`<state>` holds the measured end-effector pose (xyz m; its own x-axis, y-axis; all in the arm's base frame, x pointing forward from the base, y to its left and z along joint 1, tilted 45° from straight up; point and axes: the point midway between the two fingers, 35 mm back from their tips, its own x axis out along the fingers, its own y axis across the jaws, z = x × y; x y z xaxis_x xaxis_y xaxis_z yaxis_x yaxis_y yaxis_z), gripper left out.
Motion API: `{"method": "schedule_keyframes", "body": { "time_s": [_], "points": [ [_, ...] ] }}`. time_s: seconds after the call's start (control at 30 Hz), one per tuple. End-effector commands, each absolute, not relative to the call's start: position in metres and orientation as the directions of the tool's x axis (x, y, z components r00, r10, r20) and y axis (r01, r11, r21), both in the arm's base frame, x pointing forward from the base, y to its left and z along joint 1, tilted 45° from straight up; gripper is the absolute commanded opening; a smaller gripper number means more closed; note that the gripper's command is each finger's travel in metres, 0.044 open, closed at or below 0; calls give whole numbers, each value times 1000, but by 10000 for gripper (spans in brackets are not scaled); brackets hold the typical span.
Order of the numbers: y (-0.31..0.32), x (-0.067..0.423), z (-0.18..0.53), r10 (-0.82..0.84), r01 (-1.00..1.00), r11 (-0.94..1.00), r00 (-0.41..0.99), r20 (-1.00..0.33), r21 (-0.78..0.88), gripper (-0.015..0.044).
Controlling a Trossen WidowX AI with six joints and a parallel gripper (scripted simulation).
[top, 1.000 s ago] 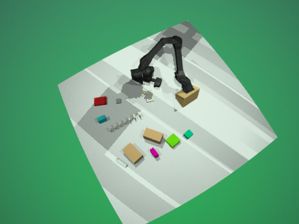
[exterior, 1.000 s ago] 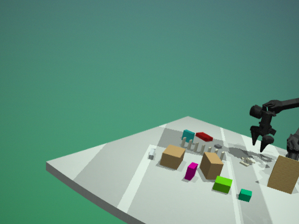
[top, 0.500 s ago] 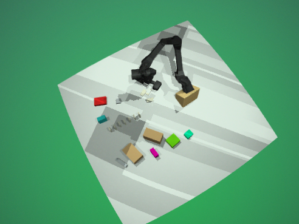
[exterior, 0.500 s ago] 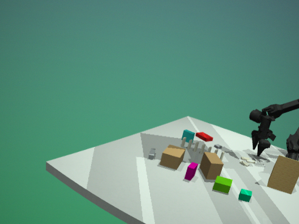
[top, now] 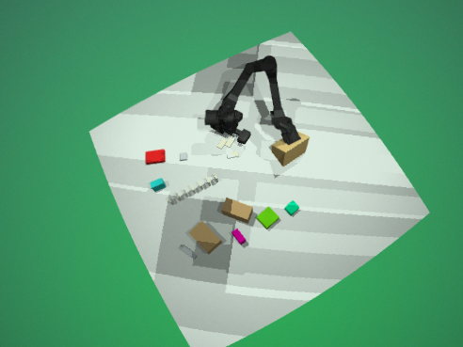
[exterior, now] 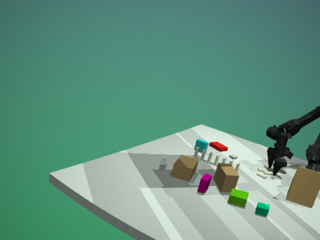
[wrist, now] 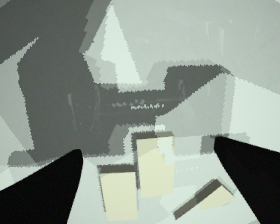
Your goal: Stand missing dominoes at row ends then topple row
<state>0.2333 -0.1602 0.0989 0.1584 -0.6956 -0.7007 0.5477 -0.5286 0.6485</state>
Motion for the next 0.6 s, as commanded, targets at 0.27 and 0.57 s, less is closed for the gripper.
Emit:
{"method": "schedule_keyframes", "body": {
  "time_s": [0.27,0.57],
  "points": [
    [-167,233,88,-692,557,-531,150,-706,639,440],
    [-167,233,88,-692,557,-531,150,-706,639,256]
  ]
}}
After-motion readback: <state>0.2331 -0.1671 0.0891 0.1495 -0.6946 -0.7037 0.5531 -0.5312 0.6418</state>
